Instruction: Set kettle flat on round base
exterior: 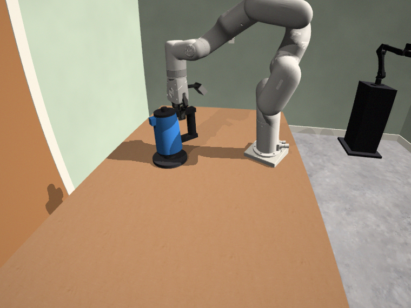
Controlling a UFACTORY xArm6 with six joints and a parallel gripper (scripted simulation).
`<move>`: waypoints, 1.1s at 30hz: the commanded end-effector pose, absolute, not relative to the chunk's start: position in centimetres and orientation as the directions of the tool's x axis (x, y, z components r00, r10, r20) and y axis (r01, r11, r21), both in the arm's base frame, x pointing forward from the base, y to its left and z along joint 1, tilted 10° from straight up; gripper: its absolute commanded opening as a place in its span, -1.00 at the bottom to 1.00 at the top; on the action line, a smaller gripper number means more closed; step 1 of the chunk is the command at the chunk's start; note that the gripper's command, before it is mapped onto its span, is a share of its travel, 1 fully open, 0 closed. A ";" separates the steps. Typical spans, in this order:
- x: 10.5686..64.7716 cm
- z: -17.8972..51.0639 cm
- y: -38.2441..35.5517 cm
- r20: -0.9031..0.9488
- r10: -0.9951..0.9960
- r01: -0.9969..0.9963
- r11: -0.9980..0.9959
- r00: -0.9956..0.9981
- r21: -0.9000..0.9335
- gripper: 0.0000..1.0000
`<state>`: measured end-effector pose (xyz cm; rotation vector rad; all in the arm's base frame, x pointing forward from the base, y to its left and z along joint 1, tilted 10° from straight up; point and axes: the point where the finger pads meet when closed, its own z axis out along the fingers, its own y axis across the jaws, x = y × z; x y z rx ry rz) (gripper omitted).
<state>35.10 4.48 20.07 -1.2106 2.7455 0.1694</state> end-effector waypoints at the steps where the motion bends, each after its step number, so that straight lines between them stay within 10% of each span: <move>1: 35.3 19.7 4.6 -0.173 -0.725 -0.740 0.671 -0.667 0.044 -1.00; 33: 35.4 18.9 4.7 -0.173 -0.725 -0.740 0.671 -0.667 0.044 -1.00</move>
